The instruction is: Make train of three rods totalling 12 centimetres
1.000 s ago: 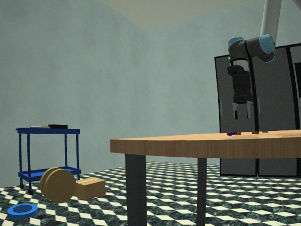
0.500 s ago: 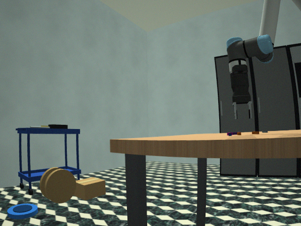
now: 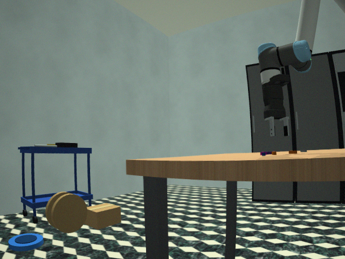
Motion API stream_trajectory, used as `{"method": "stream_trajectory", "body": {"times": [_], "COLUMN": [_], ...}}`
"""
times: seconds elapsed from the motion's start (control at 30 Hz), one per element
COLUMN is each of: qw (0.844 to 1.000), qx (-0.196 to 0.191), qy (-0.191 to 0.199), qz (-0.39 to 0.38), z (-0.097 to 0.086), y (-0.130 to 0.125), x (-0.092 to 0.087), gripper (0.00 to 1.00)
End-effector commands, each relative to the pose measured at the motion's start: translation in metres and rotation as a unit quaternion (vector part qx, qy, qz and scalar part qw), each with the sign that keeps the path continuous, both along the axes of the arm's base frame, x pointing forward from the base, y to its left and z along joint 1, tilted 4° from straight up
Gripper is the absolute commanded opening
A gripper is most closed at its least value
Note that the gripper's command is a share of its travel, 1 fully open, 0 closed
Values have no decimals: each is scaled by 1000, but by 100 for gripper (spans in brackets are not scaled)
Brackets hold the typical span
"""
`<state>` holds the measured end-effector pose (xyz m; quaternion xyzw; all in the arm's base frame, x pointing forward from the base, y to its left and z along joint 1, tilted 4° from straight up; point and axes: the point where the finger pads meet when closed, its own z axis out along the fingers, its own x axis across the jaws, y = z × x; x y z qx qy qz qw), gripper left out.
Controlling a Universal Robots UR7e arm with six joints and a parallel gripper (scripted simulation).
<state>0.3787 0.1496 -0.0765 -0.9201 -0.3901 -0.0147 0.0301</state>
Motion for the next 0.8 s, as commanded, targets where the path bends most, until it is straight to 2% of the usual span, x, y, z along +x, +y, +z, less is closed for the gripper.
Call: {"method": "stream_trajectory", "body": {"times": [0.0,0.23,0.3,0.77], "qw": [996,981,981,931], "qx": [0,-1,-1,-2], "qy": [-6,-14,-14,-25], "qz": [83,195,195,363], "z": [0,0,0,-1], "y": [-3,-7,-7,-15], "x": [0,1,1,5], "gripper": [100,100,100,100]}}
